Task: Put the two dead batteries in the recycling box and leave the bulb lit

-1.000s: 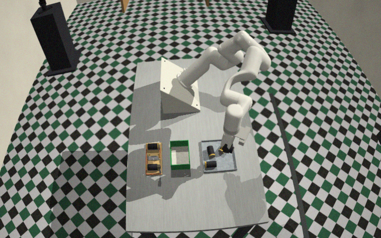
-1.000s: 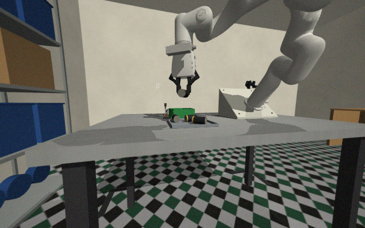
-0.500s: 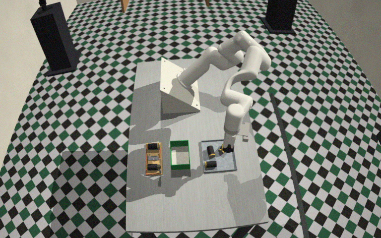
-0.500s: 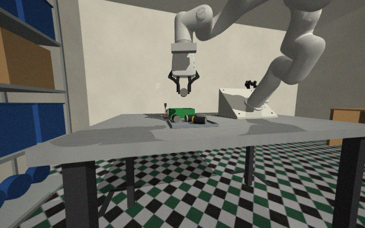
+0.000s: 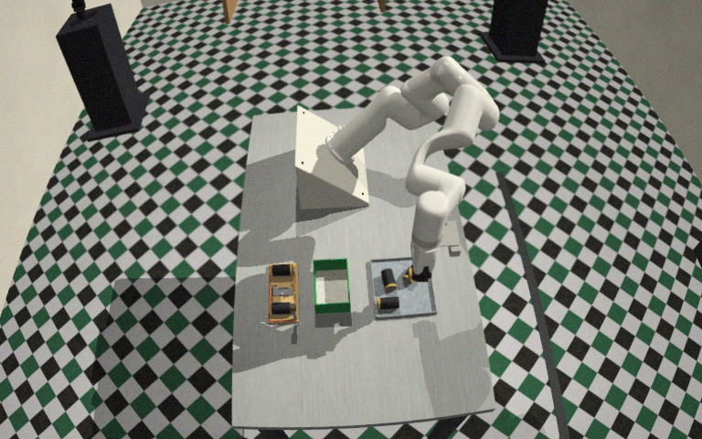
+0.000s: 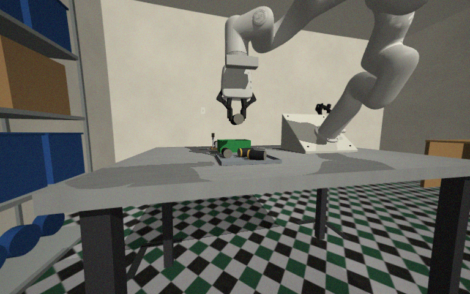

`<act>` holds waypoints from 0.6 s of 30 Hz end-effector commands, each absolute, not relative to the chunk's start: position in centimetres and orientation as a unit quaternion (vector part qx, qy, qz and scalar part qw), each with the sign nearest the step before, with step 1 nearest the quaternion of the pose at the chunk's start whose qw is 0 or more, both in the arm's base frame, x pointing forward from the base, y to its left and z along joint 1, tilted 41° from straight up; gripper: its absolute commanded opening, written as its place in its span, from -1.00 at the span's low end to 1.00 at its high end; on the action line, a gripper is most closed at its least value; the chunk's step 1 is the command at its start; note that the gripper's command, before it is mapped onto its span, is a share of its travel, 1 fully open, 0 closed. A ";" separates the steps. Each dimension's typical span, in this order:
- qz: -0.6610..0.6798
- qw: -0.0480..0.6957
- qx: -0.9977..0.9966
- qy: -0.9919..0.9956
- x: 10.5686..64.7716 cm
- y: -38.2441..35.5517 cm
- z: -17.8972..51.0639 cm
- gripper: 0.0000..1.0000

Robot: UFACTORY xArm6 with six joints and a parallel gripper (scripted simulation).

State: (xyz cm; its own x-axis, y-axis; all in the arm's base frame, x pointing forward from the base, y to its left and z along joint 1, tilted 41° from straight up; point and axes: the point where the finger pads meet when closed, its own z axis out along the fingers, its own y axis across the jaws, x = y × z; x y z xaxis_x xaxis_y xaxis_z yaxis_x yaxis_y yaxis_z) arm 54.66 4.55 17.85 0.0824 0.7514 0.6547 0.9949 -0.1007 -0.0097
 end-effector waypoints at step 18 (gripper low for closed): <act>-0.259 0.235 -0.693 -0.630 52.9 -3.3 11.2 -0.44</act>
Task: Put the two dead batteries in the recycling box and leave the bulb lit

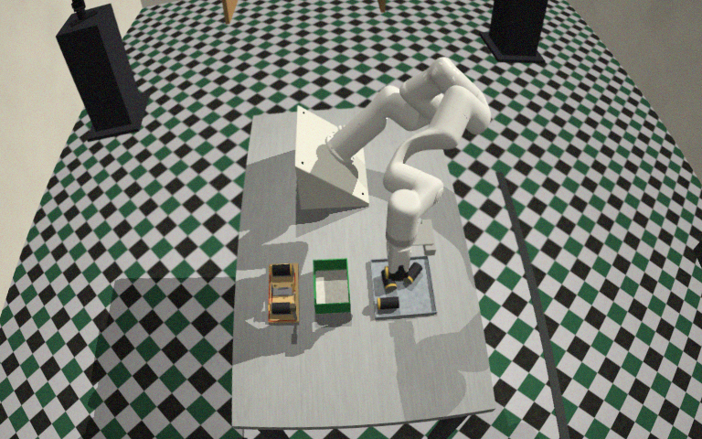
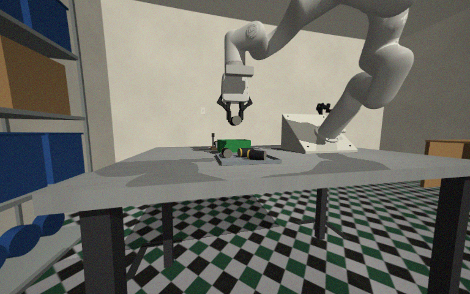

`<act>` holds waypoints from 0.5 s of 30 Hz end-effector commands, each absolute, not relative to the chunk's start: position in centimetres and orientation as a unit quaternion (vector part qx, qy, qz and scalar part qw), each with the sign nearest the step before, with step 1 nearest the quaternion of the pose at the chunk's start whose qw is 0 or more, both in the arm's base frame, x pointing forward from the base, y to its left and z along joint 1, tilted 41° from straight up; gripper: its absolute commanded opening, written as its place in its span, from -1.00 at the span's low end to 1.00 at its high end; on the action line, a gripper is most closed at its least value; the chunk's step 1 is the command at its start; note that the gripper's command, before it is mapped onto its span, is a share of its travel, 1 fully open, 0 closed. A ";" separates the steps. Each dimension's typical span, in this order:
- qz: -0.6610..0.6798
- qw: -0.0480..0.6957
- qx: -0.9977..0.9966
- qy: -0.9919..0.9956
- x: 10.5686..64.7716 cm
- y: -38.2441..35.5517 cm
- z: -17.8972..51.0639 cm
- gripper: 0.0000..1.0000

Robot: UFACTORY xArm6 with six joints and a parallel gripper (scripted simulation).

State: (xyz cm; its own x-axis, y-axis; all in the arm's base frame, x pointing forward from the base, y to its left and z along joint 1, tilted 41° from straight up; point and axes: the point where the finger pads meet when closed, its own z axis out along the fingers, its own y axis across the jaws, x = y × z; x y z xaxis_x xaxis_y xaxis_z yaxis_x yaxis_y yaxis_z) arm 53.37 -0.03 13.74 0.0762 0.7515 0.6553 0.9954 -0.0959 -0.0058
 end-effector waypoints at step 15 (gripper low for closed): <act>-0.259 0.235 -0.693 -0.630 50.5 -13.0 2.5 -0.44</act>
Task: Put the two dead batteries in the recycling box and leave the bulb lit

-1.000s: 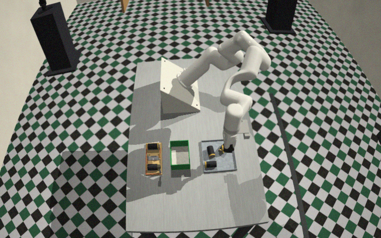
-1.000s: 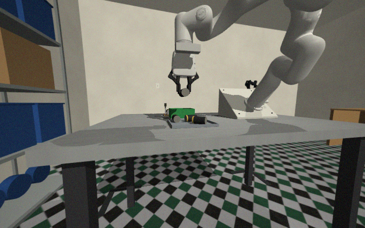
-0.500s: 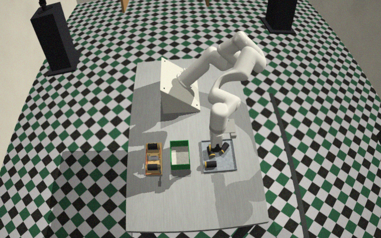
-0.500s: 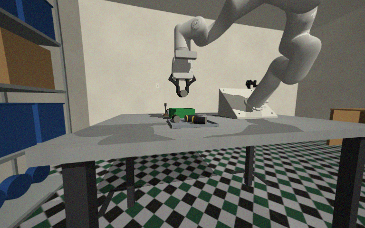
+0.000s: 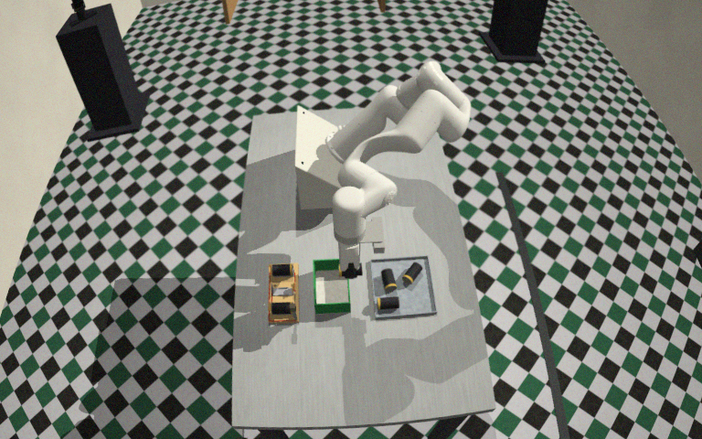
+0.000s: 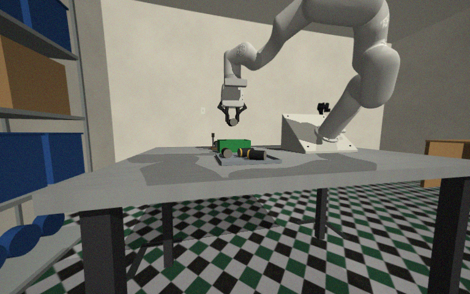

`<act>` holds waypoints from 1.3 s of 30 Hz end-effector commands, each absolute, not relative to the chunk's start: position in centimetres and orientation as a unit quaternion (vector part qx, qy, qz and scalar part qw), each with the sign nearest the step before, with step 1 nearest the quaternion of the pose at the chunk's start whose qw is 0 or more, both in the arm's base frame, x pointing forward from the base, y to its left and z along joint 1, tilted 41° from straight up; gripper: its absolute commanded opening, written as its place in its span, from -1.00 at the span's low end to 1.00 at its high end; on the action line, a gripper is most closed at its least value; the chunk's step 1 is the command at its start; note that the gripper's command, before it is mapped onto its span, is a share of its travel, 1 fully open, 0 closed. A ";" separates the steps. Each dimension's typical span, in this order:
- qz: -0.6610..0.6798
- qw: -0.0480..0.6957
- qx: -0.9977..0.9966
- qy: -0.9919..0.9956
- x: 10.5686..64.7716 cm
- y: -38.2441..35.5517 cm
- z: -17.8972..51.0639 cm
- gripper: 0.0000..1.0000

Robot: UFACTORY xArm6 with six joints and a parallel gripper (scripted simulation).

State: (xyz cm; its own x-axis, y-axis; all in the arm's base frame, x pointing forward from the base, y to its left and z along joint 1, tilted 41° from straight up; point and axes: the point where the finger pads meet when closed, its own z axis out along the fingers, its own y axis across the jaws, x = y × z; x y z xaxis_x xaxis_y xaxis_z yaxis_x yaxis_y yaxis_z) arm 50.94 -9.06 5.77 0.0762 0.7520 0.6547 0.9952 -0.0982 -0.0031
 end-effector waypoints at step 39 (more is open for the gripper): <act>-0.259 0.235 -0.693 -0.630 47.9 -23.8 -7.0 -0.44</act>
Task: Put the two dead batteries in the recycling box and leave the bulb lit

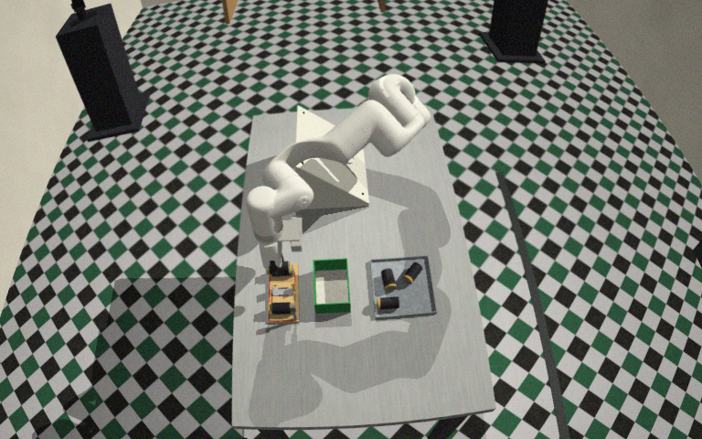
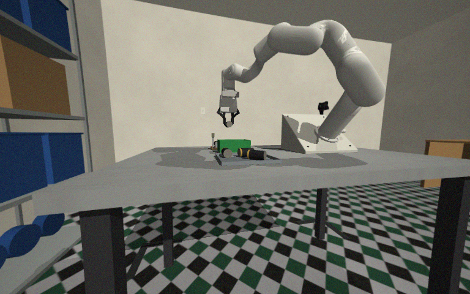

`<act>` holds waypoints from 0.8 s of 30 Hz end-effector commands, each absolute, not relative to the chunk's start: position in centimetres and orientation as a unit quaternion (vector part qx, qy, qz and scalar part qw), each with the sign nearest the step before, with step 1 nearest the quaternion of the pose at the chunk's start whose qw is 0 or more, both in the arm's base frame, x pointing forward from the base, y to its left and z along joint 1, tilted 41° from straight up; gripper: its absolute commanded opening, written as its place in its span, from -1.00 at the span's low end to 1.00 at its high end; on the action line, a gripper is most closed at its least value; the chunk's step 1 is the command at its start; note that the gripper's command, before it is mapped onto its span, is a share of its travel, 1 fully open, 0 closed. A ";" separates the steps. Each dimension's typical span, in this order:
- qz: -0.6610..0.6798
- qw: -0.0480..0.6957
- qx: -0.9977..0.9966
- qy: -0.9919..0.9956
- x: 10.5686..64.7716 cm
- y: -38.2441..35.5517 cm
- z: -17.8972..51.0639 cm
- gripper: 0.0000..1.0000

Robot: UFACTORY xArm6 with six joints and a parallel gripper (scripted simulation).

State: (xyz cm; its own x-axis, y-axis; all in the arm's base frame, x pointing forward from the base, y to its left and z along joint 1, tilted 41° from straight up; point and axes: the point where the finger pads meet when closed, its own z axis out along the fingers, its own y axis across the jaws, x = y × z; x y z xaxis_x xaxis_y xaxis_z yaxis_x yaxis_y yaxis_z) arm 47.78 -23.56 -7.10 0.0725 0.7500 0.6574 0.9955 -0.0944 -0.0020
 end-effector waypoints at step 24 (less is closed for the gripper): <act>-0.260 0.235 -0.693 -0.630 48.3 -19.3 -12.2 -0.44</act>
State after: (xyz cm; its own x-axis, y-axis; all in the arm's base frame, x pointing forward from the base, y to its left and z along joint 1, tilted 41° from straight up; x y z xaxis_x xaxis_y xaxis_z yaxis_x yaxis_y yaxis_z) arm 47.71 -20.58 -10.40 0.0742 0.7479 0.6597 0.9958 -0.0909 -0.0090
